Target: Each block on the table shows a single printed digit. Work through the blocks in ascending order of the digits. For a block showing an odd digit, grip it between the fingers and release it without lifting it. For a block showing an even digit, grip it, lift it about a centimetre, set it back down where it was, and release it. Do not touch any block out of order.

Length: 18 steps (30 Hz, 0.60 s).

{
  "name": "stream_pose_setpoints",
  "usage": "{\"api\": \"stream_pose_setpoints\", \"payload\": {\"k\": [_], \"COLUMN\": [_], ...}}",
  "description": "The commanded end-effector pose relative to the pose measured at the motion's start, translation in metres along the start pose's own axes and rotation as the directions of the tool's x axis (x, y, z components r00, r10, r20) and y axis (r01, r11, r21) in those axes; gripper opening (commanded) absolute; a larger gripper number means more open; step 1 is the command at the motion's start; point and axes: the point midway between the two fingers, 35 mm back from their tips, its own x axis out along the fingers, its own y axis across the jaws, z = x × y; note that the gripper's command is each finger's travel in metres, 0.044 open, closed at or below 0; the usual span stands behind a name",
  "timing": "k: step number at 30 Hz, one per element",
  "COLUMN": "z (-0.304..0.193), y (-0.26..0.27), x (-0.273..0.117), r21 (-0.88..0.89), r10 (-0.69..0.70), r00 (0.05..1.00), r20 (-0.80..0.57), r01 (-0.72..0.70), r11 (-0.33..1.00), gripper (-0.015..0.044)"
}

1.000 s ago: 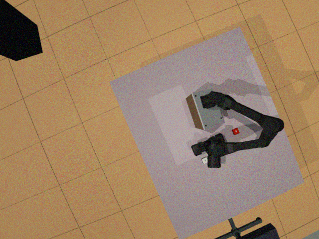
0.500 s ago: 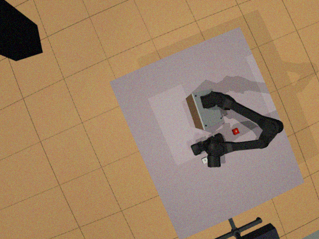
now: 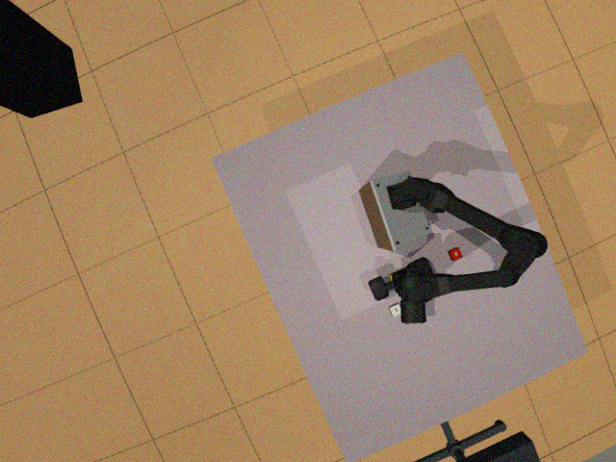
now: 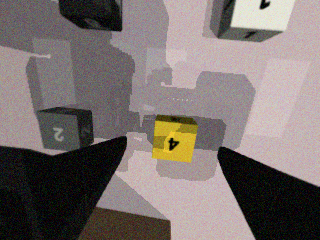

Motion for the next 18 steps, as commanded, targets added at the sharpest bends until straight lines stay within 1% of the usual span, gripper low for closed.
{"api": "stream_pose_setpoints", "payload": {"k": [1,4,7,9,12,14,17,18], "z": [0.001,0.001,0.001,0.002,0.003,0.001,0.001,0.001], "y": [0.000,0.000,0.000,-0.001,-0.003,-0.001,-0.001,-0.001], "x": [-0.008,-0.034,-0.036,-0.046,-0.093,-0.115,-0.118,-0.118], "r21": [0.004,0.003,0.003,0.004,0.006,0.004,0.003,0.003], "r10": [0.003,0.002,0.002,-0.001,-0.006,-0.002,-0.002,-0.002], "r00": [1.000,1.000,1.000,1.000,1.000,1.000,1.000,1.000], "r20": [0.004,0.004,0.004,0.004,0.005,0.004,0.003,0.003], "r01": [-0.003,-0.002,-0.002,0.001,0.006,0.002,0.002,0.002], "r11": [1.000,1.000,1.000,1.000,1.000,1.000,1.000,1.000], "gripper": [0.0400,0.0400,0.0400,0.0348,0.0269,0.0216,0.0138,0.0120]}}
